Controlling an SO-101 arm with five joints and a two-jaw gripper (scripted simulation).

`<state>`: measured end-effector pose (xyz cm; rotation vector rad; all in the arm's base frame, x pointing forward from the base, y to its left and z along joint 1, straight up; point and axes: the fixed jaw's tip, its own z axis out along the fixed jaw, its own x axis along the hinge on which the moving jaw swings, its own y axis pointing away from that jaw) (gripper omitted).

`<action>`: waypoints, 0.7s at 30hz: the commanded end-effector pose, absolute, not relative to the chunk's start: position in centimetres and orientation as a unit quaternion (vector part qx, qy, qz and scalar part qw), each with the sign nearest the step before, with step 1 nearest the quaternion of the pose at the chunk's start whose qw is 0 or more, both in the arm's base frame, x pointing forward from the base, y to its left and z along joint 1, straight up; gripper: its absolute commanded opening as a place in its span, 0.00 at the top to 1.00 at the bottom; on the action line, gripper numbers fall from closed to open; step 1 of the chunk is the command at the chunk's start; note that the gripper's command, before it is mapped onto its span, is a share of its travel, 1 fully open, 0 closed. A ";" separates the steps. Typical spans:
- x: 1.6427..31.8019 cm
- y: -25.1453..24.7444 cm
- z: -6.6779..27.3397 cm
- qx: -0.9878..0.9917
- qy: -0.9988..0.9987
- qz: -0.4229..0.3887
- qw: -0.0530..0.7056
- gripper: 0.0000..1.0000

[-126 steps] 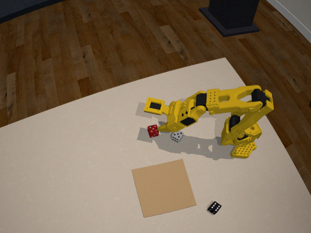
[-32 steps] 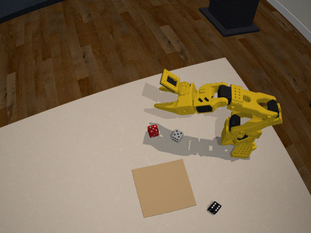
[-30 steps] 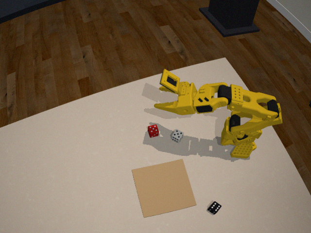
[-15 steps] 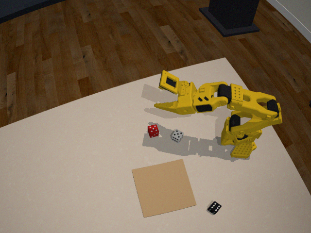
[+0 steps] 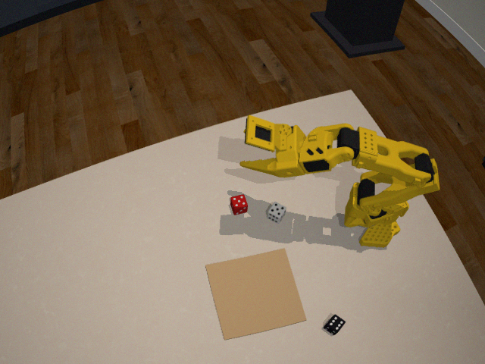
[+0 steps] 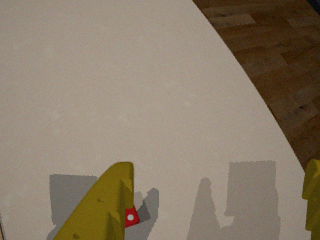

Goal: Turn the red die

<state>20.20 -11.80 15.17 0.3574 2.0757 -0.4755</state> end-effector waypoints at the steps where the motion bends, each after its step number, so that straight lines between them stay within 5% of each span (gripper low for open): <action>1: 20.4 -12.1 16.9 0.110 0.841 -0.223 0.481 0.69; 21: 20.4 -12.6 17.2 -0.118 0.862 -0.321 0.374 0.69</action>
